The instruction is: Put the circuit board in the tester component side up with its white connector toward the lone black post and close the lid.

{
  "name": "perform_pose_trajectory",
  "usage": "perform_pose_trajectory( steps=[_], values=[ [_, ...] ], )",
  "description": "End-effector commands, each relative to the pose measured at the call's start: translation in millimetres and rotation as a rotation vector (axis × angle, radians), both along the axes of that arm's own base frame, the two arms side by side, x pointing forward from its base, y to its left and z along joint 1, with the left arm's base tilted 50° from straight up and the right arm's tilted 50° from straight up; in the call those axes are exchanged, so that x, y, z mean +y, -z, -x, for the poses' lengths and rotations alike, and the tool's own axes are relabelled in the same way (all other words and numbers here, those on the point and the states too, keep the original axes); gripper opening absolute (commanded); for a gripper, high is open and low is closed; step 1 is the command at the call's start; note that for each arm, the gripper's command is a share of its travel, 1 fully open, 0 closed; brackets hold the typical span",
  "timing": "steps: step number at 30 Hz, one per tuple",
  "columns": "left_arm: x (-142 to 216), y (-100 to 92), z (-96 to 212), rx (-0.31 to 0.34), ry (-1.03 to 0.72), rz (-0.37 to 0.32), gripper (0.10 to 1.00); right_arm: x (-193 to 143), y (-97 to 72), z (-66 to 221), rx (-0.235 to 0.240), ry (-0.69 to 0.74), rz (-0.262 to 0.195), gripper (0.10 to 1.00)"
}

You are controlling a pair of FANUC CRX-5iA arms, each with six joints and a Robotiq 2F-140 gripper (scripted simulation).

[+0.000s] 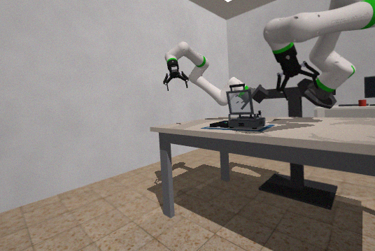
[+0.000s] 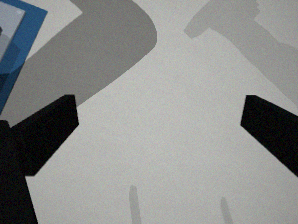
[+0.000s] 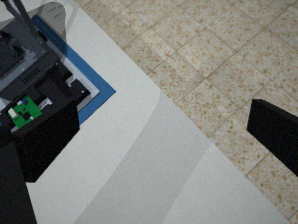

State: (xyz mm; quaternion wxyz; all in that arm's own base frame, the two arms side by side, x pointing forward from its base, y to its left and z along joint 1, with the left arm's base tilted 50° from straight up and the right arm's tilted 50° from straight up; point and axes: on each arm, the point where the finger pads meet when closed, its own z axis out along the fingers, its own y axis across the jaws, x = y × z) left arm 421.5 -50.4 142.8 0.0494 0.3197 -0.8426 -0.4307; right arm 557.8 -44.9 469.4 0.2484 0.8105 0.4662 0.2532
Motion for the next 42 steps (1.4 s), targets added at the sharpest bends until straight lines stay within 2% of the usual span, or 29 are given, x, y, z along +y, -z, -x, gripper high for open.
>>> perform_pose_trajectory(
  steps=[1, 20, 25, 32, 34, 42],
  values=[
    [-0.7, -0.4, 0.0, -0.001, 0.001, 0.001, 1.000, 0.4, -1.0, -0.1, -0.002, -0.001, 0.000, 1.000],
    [-1.0, -0.7, 0.1, -0.001, 0.001, 0.001, 1.000, -0.3, -1.1, 0.2, -0.002, 0.001, -0.001, 1.000],
    [-5.4, -4.6, 2.1, -0.001, 0.001, 0.001, 1.000, -12.5, -3.2, 4.0, -0.005, 0.031, -0.014, 1.000],
    [-23.7, -21.4, 10.4, -0.001, 0.001, 0.001, 1.000, -68.9, -13.1, 26.4, -0.023, 0.178, -0.077, 1.000],
    [-23.7, -21.4, 10.4, -0.001, 0.001, 0.001, 1.000, -68.9, -13.1, 26.4, -0.023, 0.178, -0.077, 1.000],
    [-57.5, -52.3, 25.7, -0.001, 0.001, 0.001, 1.000, -171.0, -32.8, 91.2, -0.081, 0.493, -0.211, 1.000]
  ],
)
